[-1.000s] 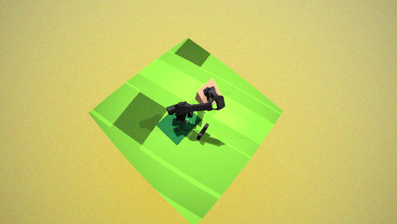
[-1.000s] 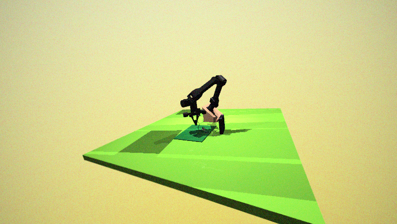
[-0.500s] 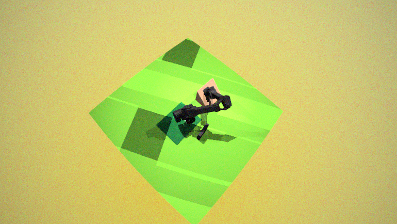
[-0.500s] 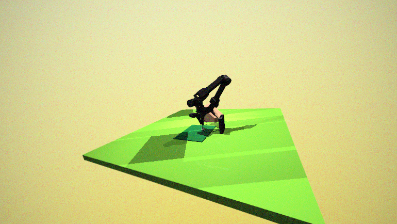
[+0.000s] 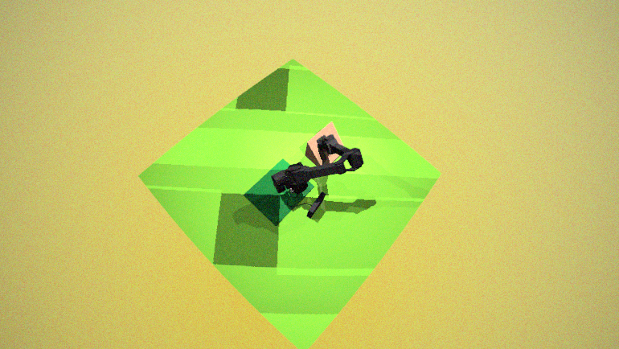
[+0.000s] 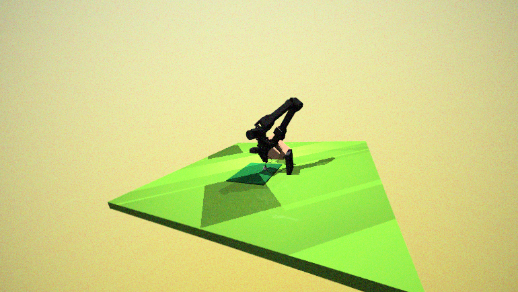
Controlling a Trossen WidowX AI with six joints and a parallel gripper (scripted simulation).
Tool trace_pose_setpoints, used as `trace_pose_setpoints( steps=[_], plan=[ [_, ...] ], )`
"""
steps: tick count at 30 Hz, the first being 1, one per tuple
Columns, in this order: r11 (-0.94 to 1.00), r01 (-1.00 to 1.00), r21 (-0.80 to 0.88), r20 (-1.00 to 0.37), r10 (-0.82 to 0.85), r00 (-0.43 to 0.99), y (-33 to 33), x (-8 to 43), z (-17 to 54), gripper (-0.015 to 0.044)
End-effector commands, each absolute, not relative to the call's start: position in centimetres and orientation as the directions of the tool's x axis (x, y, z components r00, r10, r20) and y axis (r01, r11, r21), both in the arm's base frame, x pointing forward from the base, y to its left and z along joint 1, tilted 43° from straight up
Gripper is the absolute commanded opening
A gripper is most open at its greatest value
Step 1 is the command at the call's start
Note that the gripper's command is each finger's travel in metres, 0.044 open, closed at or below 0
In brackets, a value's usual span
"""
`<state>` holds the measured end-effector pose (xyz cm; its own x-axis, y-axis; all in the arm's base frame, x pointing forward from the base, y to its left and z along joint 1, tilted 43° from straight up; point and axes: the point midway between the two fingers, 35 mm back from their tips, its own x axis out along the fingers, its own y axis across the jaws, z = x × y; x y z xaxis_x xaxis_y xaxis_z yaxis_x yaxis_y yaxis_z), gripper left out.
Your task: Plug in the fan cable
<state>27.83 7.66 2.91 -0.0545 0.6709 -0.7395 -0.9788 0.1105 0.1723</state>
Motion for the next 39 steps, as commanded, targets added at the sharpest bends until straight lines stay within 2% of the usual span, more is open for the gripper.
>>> trace_pose_setpoints(
  steps=[1,39],
  plan=[
    [0.104,-0.981,0.167,-0.736,0.675,-0.054,7.4,27.7,2.9,0.0000],
    [0.110,-0.979,0.173,-0.736,0.675,-0.054,8.7,27.5,1.2,0.0000]
  ],
)
